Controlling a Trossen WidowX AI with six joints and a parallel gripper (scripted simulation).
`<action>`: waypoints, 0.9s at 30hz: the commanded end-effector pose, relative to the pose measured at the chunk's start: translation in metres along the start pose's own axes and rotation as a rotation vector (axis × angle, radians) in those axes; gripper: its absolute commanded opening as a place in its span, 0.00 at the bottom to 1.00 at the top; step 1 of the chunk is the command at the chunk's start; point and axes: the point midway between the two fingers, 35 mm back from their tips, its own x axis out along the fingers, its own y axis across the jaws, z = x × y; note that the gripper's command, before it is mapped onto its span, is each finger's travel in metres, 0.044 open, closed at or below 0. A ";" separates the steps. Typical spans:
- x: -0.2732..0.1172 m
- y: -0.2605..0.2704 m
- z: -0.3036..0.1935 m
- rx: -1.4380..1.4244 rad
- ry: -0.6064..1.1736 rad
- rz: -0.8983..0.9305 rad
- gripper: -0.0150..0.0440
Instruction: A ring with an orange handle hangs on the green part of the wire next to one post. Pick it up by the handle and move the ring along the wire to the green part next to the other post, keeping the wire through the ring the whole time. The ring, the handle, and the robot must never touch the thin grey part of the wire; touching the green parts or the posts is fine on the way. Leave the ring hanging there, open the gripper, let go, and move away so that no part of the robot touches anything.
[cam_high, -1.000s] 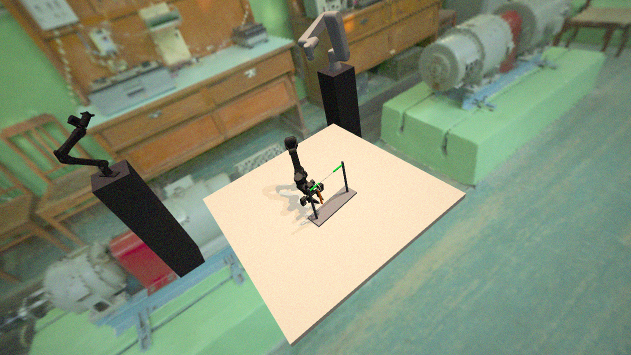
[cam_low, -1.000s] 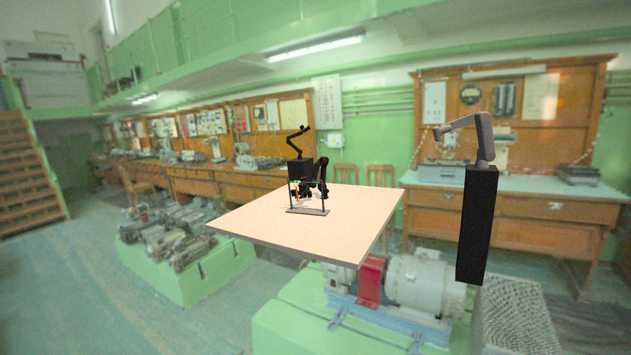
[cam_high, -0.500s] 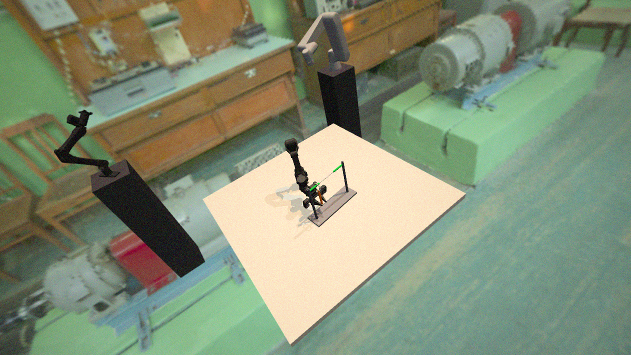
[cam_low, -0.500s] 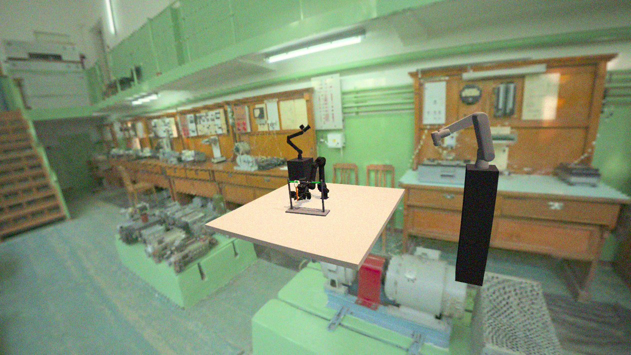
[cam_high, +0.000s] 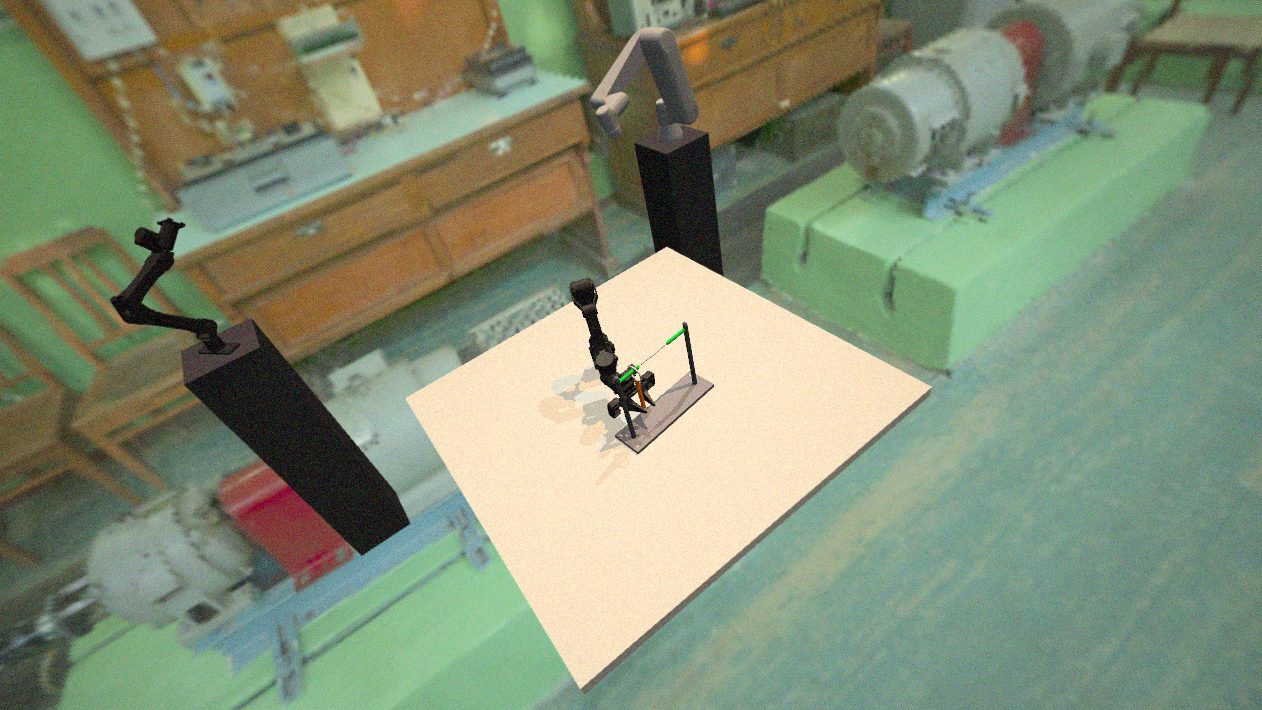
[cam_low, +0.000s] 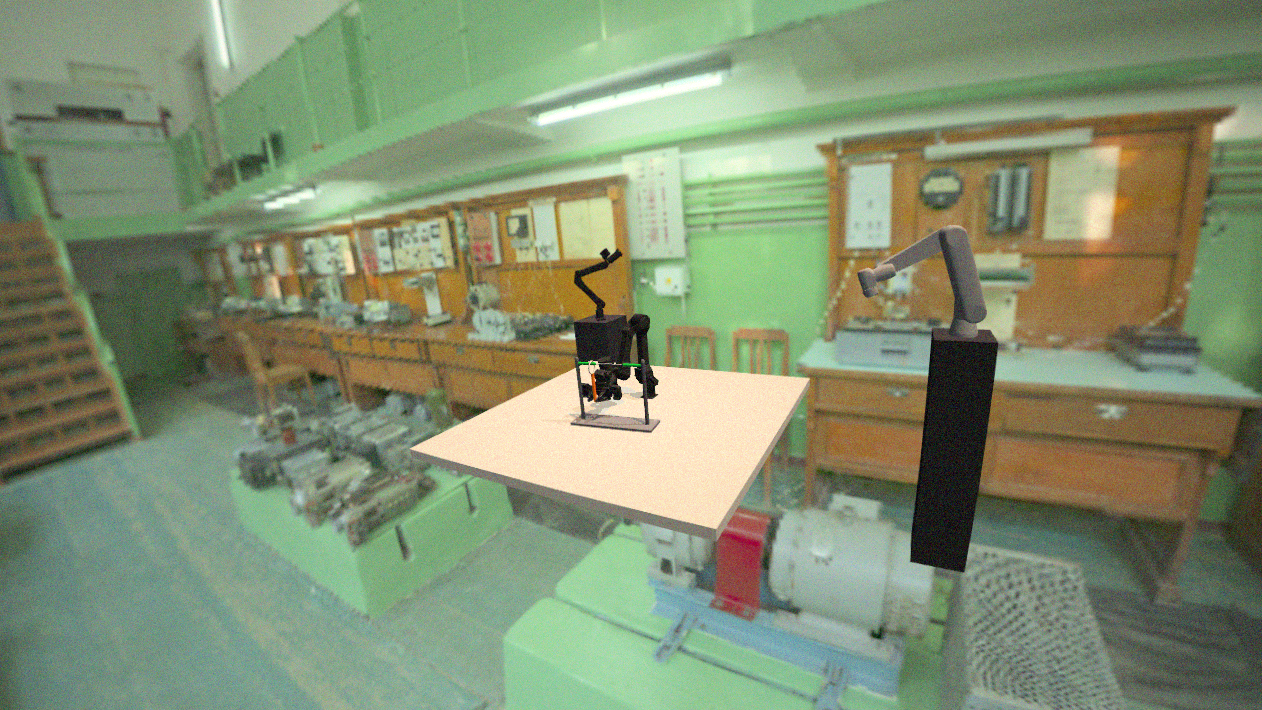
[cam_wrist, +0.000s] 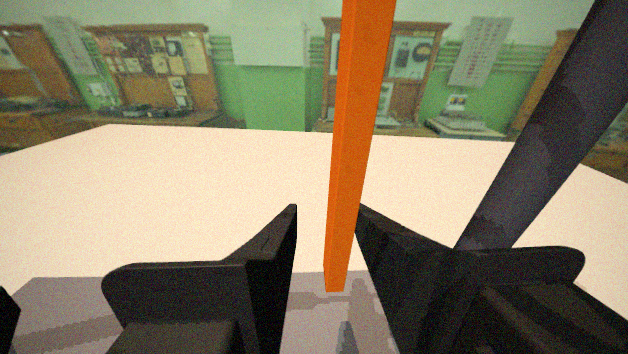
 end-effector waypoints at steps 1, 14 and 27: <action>0.000 -0.001 -0.001 0.007 0.001 -0.005 0.53; 0.000 0.000 0.000 0.001 0.001 0.000 0.30; 0.000 0.000 0.000 0.001 0.001 0.000 0.00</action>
